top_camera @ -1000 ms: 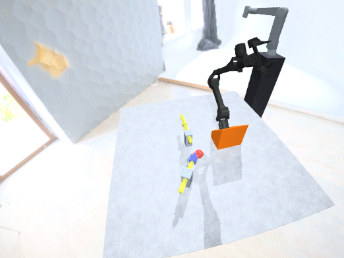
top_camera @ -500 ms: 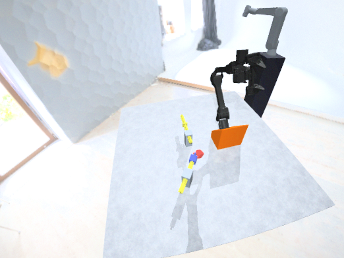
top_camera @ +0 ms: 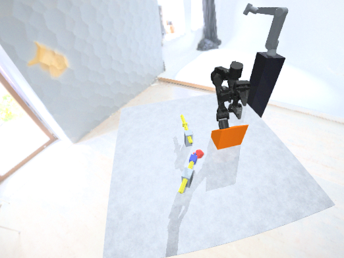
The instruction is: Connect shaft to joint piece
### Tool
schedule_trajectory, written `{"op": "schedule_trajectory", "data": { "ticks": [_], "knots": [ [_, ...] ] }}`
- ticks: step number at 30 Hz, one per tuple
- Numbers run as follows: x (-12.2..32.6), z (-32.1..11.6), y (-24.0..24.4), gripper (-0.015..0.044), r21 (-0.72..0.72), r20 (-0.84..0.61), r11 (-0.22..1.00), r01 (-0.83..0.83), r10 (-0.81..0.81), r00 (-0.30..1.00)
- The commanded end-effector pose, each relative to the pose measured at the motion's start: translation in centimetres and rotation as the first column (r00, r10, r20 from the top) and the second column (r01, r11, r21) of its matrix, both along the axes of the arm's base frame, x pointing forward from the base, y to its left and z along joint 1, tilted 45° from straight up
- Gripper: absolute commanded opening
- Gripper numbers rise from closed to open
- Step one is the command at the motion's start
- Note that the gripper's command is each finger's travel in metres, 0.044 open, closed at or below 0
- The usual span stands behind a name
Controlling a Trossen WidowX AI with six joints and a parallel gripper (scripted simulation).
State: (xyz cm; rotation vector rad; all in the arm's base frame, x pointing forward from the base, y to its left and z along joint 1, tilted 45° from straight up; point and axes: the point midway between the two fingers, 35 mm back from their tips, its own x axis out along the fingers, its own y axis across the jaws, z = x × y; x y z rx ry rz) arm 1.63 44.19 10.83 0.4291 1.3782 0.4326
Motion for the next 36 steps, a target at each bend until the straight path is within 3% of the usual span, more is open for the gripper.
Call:
{"op": "schedule_trajectory", "data": {
  "ticks": [1,15,26,36],
  "knots": [
    [2.5,-2.3,-1.1,0.044,-0.115,0.052,0.993,0.024,-0.018,0.998],
    [10.5,-9.1,-7.6,0.044,-0.533,0.156,0.84,0.096,-0.013,0.988],
    [14.4,-12.1,-13.3,0.044,-0.768,0.135,0.636,0.072,0.052,0.989],
    [17.4,-13.9,-19.3,0.044,-0.931,0.031,0.364,0.004,0.068,0.997]
  ]
}}
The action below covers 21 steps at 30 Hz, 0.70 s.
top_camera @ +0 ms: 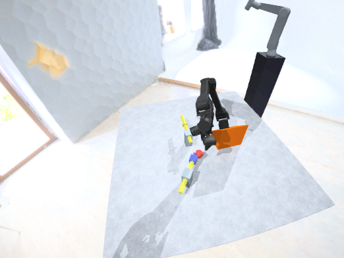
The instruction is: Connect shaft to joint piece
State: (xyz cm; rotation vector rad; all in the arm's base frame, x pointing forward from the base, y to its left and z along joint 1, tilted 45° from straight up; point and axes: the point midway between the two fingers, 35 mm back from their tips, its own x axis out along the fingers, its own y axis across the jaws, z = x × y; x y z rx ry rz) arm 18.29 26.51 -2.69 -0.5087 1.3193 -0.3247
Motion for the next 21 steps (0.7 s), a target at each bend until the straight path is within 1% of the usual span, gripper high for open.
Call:
{"op": "schedule_trajectory", "data": {
  "ticks": [1,4,6,11,21],
  "knots": [
    [1.0,-0.5,-2.3,0.044,-0.119,-0.044,0.993,-0.005,-0.001,0.999],
    [1.7,-0.7,-3.9,0.044,-0.202,-0.082,0.979,-0.009,-0.008,0.997],
    [1.8,-0.8,-4.3,0.044,-0.221,-0.091,0.975,-0.01,-0.01,0.996],
    [1.8,-0.8,-4.3,0.044,-0.219,-0.093,0.975,-0.022,0.002,0.996],
    [1.6,-1.6,-5.0,0.044,-0.198,-0.114,0.96,-0.199,0.179,0.977]
  ]
}}
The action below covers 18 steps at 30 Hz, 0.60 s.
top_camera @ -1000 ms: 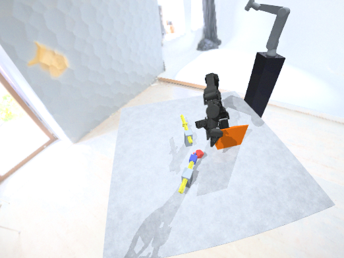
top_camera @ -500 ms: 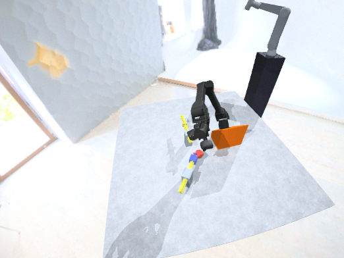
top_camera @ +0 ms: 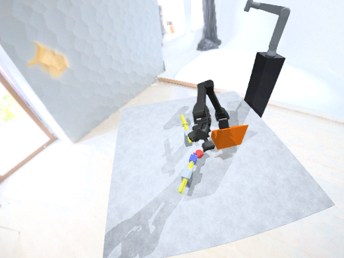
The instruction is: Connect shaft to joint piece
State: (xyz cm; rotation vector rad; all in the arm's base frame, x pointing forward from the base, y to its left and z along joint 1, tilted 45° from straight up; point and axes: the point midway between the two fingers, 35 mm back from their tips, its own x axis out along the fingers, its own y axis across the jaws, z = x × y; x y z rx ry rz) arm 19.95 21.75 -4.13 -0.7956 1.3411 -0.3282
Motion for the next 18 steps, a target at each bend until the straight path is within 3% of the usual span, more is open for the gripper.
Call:
{"op": "schedule_trajectory", "data": {
  "ticks": [1,12,18],
  "knots": [
    [-0.1,-0.2,-0.3,0.044,0.002,-0.008,0.997,-0.071,0.071,0.997],
    [-0.3,-0.7,-1.2,0.044,0.004,-0.019,0.966,-0.26,0.26,0.965],
    [-0.2,-1.0,-1.5,0.044,0.004,-0.02,0.963,-0.271,0.271,0.962]
  ]
}}
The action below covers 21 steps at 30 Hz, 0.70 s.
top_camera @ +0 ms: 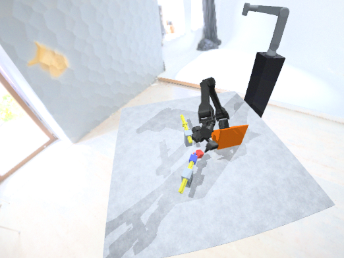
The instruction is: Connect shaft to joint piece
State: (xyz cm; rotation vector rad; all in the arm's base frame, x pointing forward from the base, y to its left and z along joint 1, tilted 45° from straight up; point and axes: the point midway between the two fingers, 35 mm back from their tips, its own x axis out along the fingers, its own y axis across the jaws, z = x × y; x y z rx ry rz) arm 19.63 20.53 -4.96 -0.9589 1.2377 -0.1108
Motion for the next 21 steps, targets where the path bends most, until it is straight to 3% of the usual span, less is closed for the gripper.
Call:
{"op": "schedule_trajectory", "data": {
  "ticks": [1,14,21],
  "knots": [
    [0.2,-0.6,-0.5,0.044,-0.004,-0.001,1.0,-0.013,0.013,1.0],
    [1.2,-5.4,-5.2,0.044,-0.007,0.001,1.0,-0.013,0.013,1.0],
    [1.4,-5.8,-5.6,0.044,-0.007,0.002,1.0,-0.013,0.013,1.0]
  ]
}}
